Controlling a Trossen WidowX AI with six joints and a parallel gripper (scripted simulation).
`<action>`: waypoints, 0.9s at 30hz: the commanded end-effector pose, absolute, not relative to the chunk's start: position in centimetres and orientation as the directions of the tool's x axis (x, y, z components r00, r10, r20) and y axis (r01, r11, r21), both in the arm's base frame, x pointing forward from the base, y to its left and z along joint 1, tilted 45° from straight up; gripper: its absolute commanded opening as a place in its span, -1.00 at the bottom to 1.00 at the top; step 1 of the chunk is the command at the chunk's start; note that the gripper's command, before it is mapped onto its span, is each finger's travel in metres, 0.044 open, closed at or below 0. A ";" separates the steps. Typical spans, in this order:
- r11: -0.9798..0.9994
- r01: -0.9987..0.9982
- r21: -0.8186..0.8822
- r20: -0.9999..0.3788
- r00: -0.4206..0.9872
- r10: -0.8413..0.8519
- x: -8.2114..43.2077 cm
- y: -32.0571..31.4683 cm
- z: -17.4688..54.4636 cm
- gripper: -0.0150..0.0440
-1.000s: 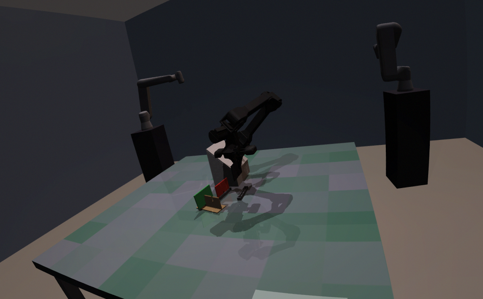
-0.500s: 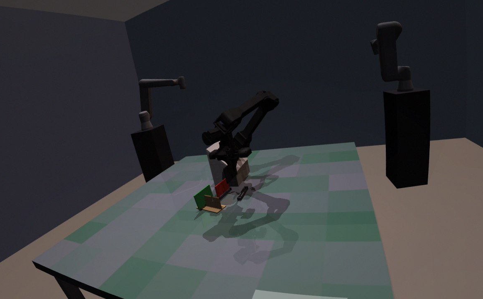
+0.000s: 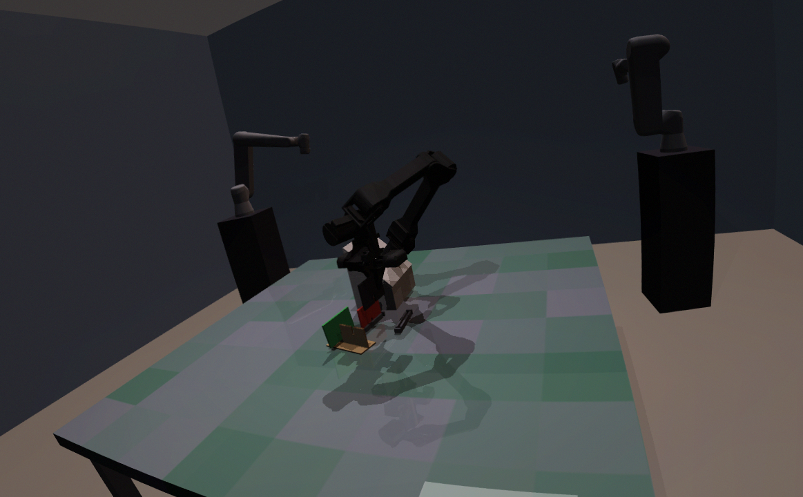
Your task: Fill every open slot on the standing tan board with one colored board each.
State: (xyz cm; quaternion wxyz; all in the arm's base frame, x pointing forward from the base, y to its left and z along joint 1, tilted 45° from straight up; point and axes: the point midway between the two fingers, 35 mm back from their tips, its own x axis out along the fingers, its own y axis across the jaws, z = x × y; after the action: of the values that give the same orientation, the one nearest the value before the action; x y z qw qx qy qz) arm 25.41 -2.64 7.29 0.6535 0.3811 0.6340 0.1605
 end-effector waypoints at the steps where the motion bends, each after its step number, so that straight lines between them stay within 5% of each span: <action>1: 0.656 0.293 0.696 -0.711 0.146 0.688 26.2 -3.3 6.9 -0.49; 27: 0.616 0.395 0.681 -0.710 0.152 0.687 30.5 -6.7 3.7 -0.49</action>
State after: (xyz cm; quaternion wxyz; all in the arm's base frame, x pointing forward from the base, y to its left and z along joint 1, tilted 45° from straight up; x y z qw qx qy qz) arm 30.06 -6.22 4.11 0.6317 0.4201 0.6400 0.1221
